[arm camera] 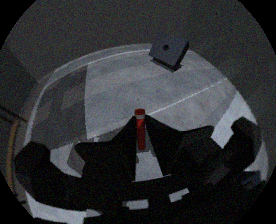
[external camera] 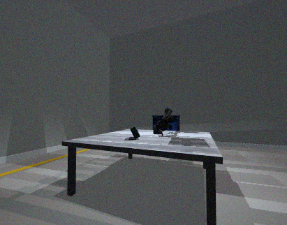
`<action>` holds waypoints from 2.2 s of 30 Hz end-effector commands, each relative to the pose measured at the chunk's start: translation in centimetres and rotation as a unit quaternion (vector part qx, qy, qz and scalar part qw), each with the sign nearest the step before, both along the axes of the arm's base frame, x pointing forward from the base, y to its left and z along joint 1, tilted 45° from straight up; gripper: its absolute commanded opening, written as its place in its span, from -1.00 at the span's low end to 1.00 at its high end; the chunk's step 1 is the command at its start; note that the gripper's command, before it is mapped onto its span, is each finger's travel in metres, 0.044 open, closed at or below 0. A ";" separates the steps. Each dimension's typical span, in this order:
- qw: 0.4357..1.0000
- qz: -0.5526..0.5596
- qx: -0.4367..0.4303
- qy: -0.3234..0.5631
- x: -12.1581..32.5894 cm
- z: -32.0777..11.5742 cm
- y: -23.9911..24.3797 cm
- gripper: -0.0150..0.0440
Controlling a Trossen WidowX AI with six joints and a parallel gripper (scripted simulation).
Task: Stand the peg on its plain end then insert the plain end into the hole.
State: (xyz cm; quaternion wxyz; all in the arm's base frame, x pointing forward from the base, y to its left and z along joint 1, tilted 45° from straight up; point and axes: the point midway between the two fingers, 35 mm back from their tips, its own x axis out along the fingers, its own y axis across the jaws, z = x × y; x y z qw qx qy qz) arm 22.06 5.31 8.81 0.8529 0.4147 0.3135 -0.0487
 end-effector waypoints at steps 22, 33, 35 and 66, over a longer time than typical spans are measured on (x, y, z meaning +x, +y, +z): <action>0.994 -0.078 -0.035 -0.068 -1.6 0.3 0.4 -0.33; 0.988 -0.111 -0.050 -0.098 -2.3 0.3 0.6 -0.33; 0.986 -0.117 -0.053 -0.103 -2.4 0.3 0.7 -0.33; 0.974 -0.159 -0.078 -0.144 -3.5 0.0 1.4 -0.33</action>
